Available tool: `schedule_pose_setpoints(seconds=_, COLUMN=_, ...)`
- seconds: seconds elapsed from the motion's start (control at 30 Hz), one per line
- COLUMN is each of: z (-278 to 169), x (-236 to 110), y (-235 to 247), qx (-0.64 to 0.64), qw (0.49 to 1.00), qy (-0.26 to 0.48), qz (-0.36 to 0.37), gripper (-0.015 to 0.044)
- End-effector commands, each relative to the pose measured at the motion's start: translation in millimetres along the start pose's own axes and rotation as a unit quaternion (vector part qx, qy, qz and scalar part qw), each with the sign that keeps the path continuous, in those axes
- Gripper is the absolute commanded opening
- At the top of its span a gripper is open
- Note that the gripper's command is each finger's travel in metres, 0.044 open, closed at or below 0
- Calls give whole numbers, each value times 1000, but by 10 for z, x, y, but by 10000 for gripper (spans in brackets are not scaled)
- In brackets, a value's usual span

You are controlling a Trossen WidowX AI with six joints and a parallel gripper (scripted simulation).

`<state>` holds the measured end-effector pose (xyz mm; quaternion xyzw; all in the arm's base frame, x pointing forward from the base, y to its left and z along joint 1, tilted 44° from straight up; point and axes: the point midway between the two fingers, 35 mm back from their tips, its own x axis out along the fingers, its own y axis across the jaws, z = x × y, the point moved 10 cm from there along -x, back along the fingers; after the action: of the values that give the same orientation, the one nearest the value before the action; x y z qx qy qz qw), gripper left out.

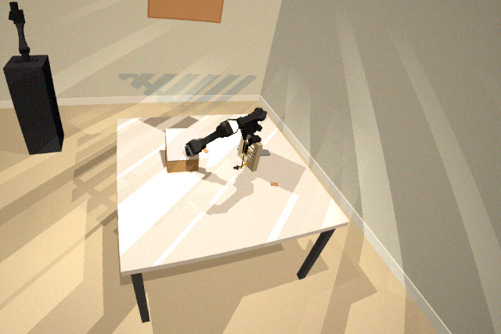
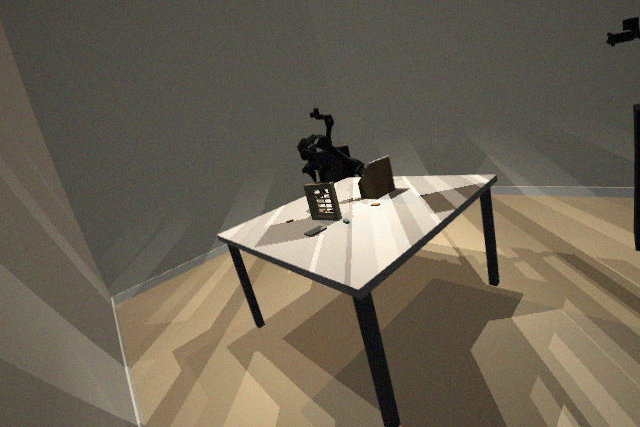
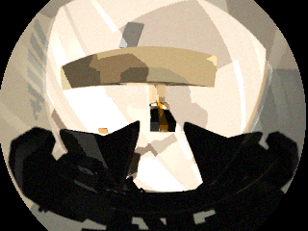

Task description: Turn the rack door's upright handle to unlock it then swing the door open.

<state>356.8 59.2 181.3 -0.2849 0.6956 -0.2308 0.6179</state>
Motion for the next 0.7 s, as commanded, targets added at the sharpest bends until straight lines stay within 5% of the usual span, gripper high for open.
schedule_pose_setpoints(seconds=0.0, z=-10, x=94, y=-1, qx=-4, qw=1000, qy=4, qz=-4, gripper=284)
schedule_pose_setpoints(seconds=0.67, z=-31, x=418, y=-5, qx=-4, qw=1000, qy=5, qz=-5, gripper=284)
